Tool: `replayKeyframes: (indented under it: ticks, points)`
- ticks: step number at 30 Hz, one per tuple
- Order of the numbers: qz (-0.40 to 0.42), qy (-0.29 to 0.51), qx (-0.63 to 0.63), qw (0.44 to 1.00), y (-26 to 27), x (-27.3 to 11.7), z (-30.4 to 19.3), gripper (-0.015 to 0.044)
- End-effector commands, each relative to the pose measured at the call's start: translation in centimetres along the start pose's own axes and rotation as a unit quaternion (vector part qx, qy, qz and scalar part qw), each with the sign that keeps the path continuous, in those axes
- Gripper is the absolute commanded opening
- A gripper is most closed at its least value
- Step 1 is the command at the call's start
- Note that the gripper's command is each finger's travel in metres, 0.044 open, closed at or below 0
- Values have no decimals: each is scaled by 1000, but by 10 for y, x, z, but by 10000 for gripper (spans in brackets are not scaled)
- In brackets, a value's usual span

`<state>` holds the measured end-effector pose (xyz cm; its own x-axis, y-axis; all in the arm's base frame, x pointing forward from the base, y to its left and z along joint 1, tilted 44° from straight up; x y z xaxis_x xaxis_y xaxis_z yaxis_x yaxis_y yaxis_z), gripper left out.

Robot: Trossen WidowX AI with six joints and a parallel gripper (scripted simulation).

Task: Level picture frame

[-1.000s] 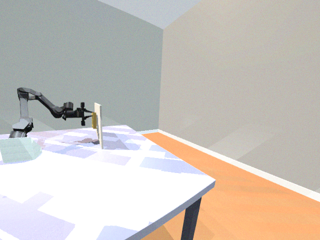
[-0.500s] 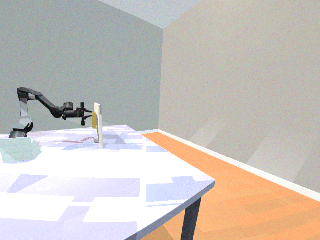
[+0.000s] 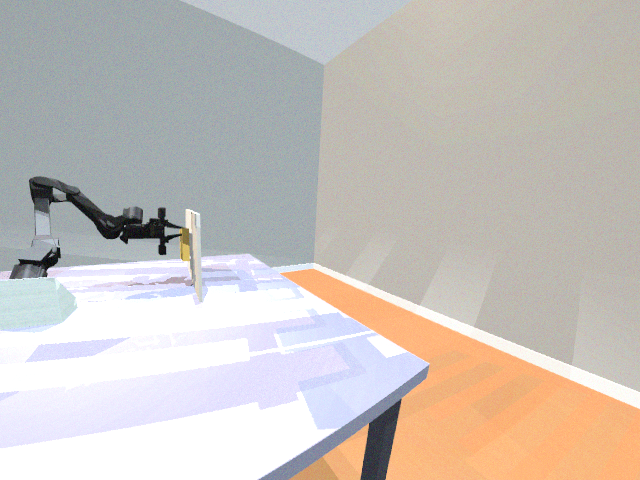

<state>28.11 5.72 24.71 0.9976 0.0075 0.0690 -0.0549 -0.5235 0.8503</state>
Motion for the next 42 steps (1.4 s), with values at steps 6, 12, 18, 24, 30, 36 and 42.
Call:
replayKeyframes:
  ticks: [6, 12, 18, 24, 30, 36, 42]
  points:
    - [9, -2, 3, 1000, 2, 1, 1, 0]
    - [9, -2, 3, 1000, 3, 1, 2, 0]
    - [9, -2, 3, 1000, 3, 1, 3, 0]
    - [9, -2, 3, 1000, 2, 1, 3, 0]
    - [9, -2, 3, 1000, 2, 1, 5, 0]
    - [9, -2, 3, 1000, 3, 1, 7, 0]
    - [9, -2, 3, 1000, 2, 1, 8, 0]
Point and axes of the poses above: the point midway between the two fingers, 35 mm back from their tips, its own x axis out along the fingers, its own y axis across the jaws, z = x × y, the point moved 10 cm from there along -x, back along the fingers, and after that the axes turned 4 degrees about -x, right-handed, at the moved point
